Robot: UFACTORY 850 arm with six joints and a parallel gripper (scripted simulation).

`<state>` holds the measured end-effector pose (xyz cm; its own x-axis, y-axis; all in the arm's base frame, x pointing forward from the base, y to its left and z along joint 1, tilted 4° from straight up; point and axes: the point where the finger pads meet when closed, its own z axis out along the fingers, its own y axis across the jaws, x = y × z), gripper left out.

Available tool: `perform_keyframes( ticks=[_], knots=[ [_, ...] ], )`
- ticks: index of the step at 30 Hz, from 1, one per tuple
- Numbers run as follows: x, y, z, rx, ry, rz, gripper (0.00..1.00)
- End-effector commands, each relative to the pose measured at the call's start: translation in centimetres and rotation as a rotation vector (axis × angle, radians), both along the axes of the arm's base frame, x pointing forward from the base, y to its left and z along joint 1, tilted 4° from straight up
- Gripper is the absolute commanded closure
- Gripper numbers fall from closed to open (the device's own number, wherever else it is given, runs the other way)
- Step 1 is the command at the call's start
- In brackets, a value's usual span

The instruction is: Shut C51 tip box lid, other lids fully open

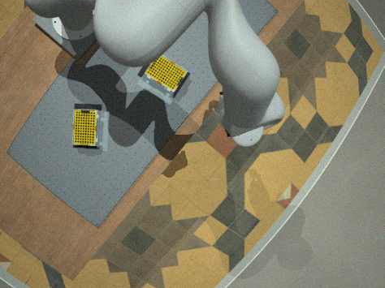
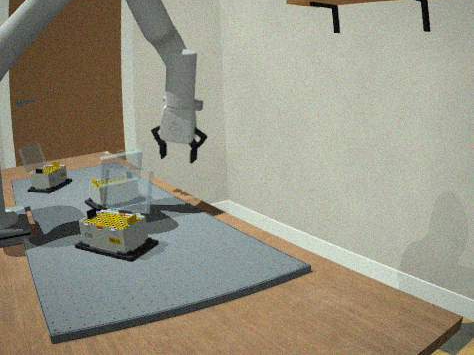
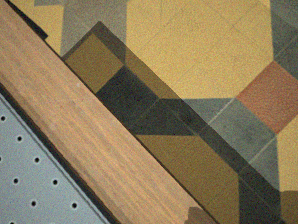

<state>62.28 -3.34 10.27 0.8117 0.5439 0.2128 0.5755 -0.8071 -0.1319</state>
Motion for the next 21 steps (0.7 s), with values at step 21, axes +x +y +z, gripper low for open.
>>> perform_keyframes(
  ticks=[21],
  knots=[
    [-0.5, 1.8, 0.7, 0.014, 0.002, 0.125, 0.00]
  ],
)
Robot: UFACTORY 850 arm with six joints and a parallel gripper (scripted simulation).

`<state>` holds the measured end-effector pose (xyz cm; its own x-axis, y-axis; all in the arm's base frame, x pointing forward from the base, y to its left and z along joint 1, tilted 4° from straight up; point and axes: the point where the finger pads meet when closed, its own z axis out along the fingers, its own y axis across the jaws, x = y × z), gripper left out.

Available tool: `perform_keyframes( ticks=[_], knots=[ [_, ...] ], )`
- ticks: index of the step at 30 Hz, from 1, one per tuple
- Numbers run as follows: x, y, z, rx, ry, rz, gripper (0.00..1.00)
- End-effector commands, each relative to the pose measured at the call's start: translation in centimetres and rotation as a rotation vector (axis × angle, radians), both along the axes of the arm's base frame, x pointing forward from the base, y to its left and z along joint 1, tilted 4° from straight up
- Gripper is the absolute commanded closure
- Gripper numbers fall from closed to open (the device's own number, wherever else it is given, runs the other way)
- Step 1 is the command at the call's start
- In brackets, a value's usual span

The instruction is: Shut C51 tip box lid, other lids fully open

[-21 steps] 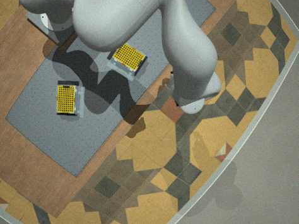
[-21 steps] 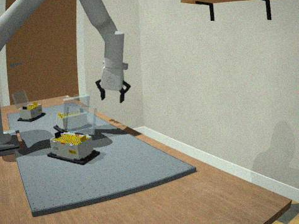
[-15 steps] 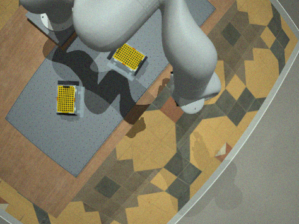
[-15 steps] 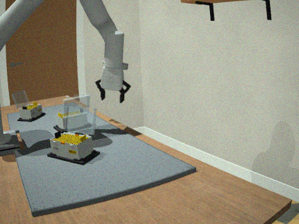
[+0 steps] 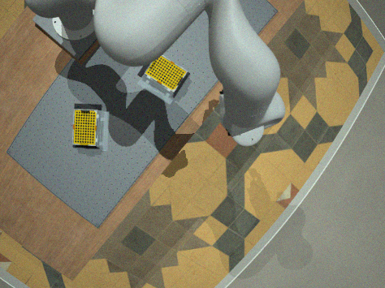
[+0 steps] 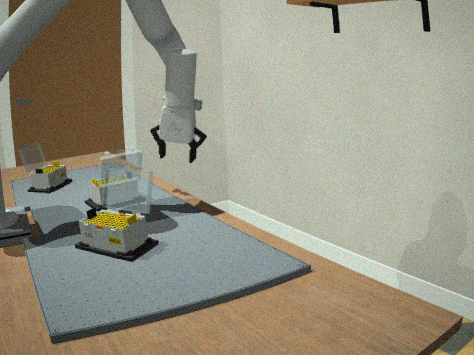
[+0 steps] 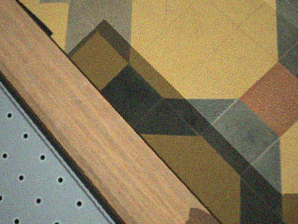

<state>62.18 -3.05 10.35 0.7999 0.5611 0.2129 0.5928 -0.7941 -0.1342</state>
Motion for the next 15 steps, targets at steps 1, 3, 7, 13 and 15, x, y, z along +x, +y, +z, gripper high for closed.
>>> perform_keyframes(
  ticks=[1, 3, 7, 13, 15],
  knots=[
    [-0.5, 1.9, 0.7, 0.012, 0.001, 0.103, 0.00],
    [-0.5, 1.9, 0.7, 0.012, 0.001, 0.103, 0.00],
    [-1.2, 3.7, 1.2, 0.028, 0.006, 0.228, 0.00],
    [-1.5, 4.5, 1.4, 0.033, 0.007, 0.261, 0.00],
    [-1.9, 5.4, 1.7, 0.043, 0.009, 0.327, 0.00]
  ],
)
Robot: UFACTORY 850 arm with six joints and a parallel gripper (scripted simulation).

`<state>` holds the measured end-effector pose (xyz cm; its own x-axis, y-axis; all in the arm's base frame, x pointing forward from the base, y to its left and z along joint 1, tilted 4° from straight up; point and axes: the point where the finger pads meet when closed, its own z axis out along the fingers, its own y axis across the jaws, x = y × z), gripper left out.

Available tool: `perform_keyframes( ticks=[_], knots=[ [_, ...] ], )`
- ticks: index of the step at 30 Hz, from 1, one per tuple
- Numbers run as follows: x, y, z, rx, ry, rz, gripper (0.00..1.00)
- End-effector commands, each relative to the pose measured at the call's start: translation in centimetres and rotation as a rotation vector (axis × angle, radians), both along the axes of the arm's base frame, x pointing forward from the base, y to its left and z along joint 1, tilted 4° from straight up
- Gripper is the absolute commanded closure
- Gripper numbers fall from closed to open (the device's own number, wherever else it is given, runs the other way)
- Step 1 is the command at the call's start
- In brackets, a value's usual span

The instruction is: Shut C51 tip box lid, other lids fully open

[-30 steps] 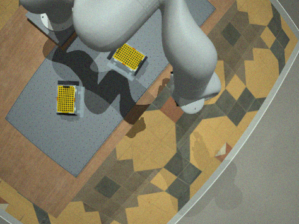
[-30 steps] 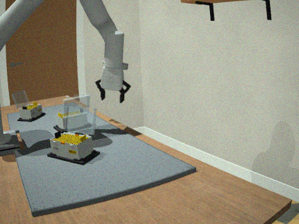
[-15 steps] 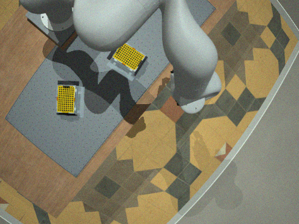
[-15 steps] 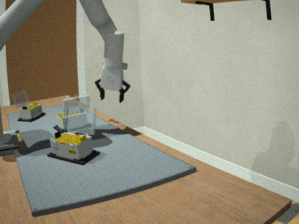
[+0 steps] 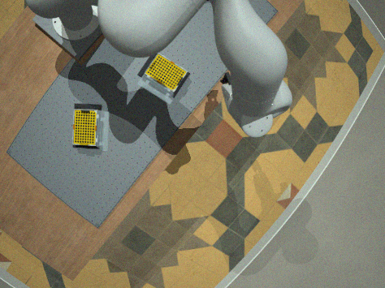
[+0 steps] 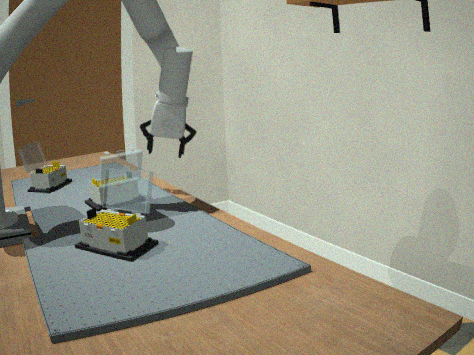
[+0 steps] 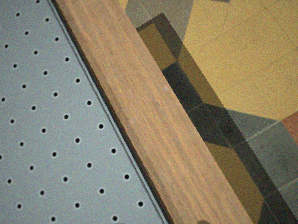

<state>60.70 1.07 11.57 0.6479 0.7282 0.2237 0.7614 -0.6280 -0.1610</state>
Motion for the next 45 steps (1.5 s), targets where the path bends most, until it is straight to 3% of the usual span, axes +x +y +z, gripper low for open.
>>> perform_keyframes(
  ticks=[1, 45],
  knots=[
    [-0.7, 1.7, 0.6, 0.019, 0.000, 0.115, 0.00],
    [-7.9, 13.0, 5.1, 0.185, 0.004, 0.849, 0.00]
  ],
)
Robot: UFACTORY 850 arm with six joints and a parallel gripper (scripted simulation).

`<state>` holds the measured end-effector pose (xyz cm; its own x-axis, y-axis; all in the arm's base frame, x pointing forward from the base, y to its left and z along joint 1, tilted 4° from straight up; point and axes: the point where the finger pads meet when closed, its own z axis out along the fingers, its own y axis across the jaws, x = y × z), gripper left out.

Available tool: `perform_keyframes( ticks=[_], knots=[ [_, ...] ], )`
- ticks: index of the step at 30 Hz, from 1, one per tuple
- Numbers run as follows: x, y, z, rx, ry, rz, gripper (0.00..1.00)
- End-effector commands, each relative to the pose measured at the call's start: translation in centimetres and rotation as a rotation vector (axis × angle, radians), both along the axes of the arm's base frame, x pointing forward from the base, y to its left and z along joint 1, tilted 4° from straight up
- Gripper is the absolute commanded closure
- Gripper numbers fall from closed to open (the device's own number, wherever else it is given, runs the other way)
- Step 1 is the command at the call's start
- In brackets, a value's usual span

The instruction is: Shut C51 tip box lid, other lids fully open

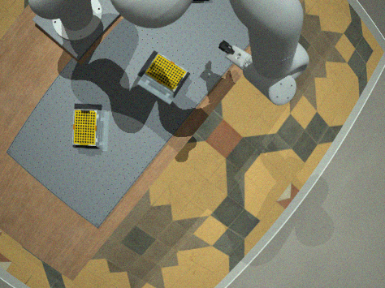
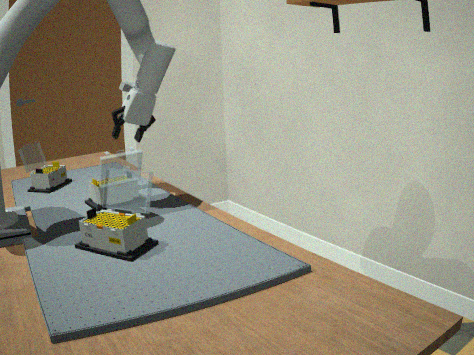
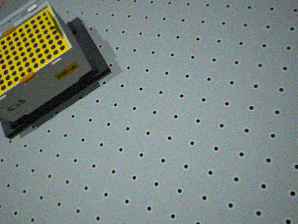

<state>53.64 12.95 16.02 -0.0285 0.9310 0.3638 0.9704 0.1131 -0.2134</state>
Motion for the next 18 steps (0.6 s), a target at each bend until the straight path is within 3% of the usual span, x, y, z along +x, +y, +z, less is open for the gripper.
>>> perform_keyframes(
  ticks=[1, 18],
  knots=[
    [-0.8, 1.1, 0.6, 0.024, -0.001, 0.073, 0.00],
    [-4.3, 4.8, 2.7, 0.123, 0.004, 0.373, 0.00]
  ],
)
